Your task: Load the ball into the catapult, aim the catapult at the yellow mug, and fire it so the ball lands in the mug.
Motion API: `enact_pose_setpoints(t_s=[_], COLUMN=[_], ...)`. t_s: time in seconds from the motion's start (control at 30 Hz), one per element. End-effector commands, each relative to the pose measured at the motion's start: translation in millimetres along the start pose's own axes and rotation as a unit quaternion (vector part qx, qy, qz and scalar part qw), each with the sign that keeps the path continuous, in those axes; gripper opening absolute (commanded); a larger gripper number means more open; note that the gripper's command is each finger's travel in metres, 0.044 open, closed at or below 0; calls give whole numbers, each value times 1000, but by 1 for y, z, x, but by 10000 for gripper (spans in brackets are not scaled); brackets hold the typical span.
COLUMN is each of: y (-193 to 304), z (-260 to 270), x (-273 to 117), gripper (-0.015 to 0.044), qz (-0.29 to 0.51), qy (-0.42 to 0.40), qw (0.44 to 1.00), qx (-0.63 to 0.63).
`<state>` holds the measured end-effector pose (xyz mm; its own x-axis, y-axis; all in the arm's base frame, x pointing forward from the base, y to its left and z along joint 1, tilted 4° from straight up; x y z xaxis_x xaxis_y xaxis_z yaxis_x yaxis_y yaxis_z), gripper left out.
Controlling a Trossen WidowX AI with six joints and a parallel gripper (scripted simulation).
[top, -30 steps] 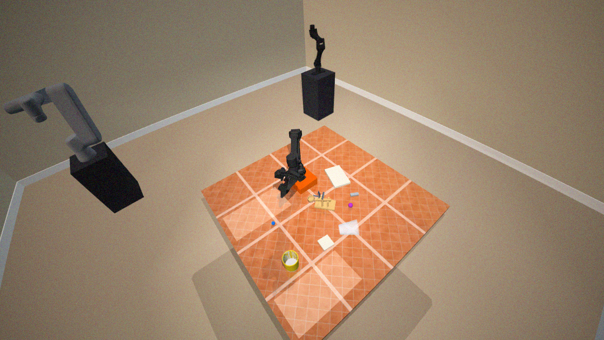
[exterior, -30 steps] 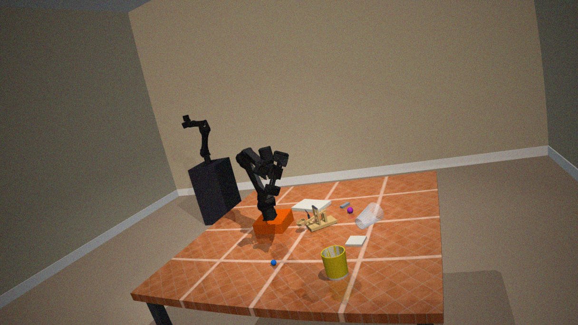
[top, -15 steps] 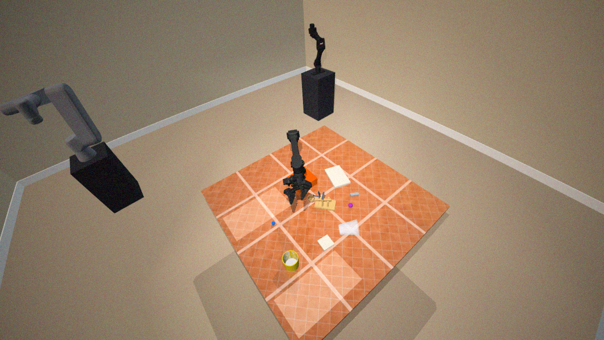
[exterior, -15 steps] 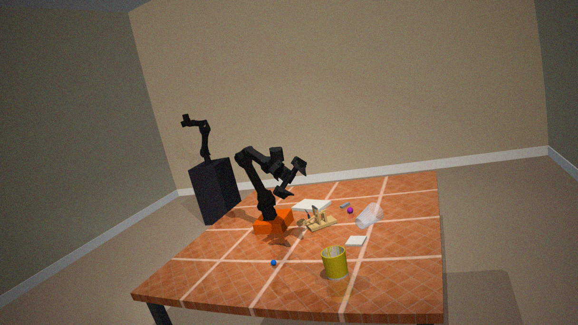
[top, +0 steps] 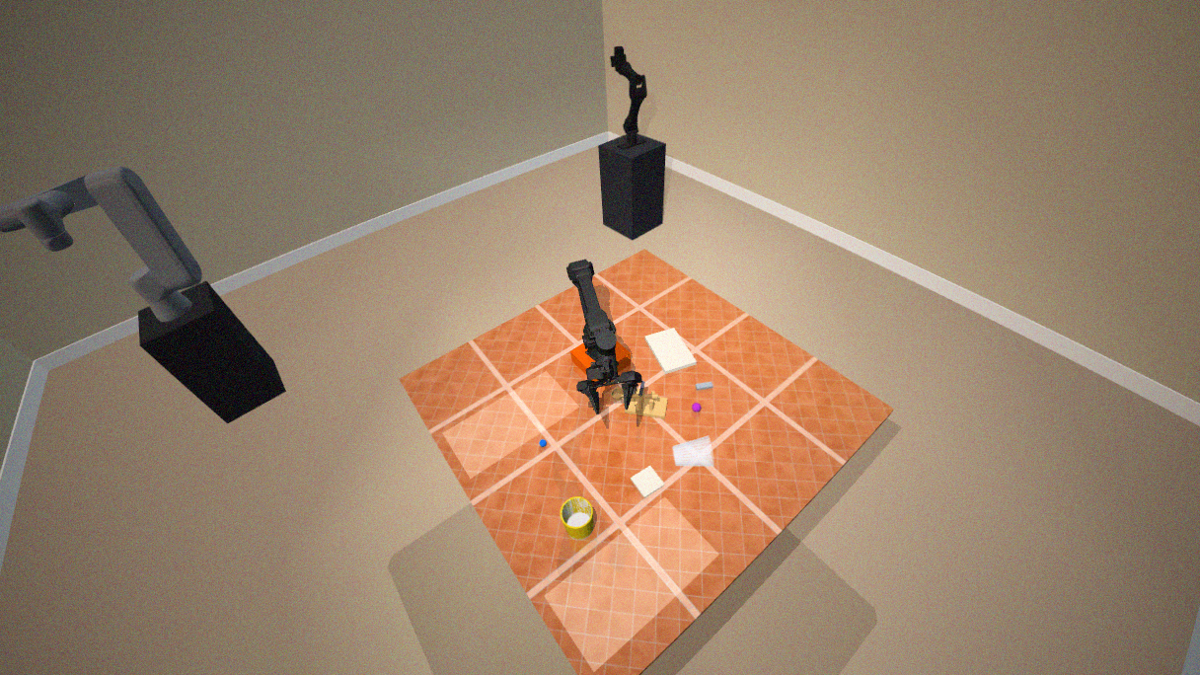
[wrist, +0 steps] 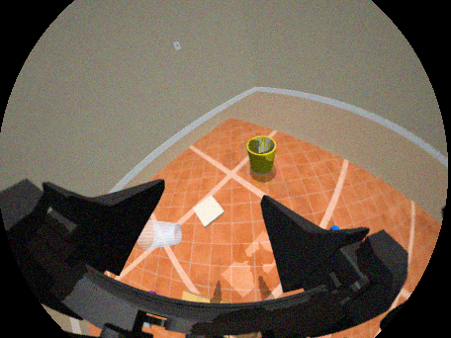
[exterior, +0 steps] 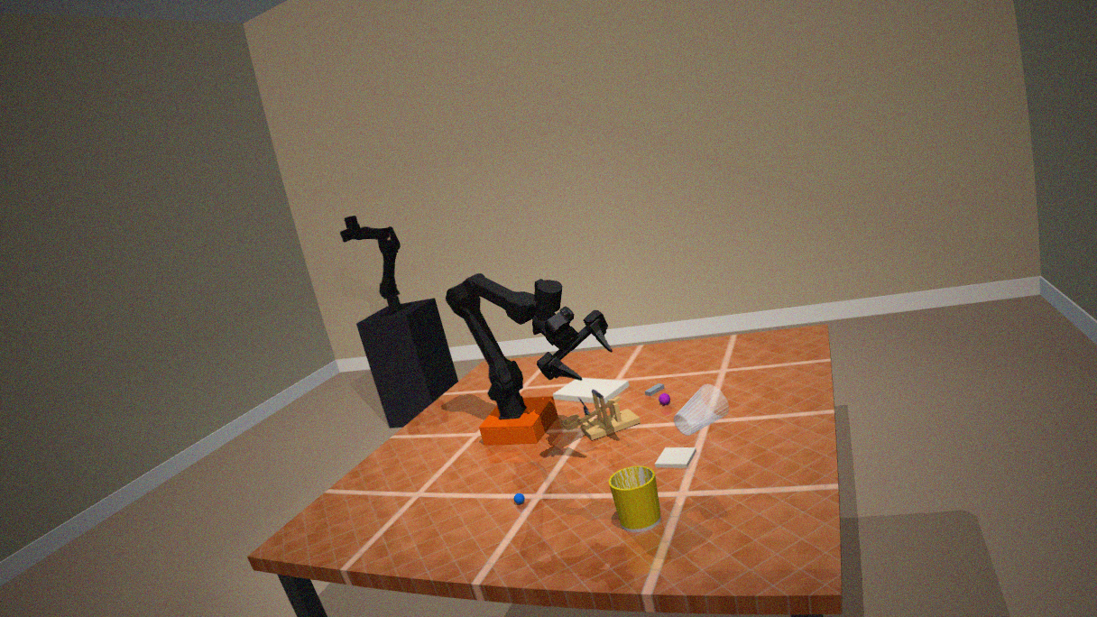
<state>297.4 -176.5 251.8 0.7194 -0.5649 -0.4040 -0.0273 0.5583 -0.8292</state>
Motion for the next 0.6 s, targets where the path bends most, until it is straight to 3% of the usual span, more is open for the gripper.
enact_pose_setpoints(t_s=[0.0,0.57], y=[13,78], z=[9,39], x=[3,5], gripper=[440,440], qz=[38,205], qy=[-4,-34], qw=[998,940], qx=[-49,-269])
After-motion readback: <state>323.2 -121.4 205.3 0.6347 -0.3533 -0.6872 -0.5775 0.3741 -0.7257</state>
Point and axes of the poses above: the point midway between the two fingers, 35 mm back from their tips, its own x axis out along the fingers, its own z axis across the jaws, y = z × x, the point moved 3 cm from there along -x, back along the fingers
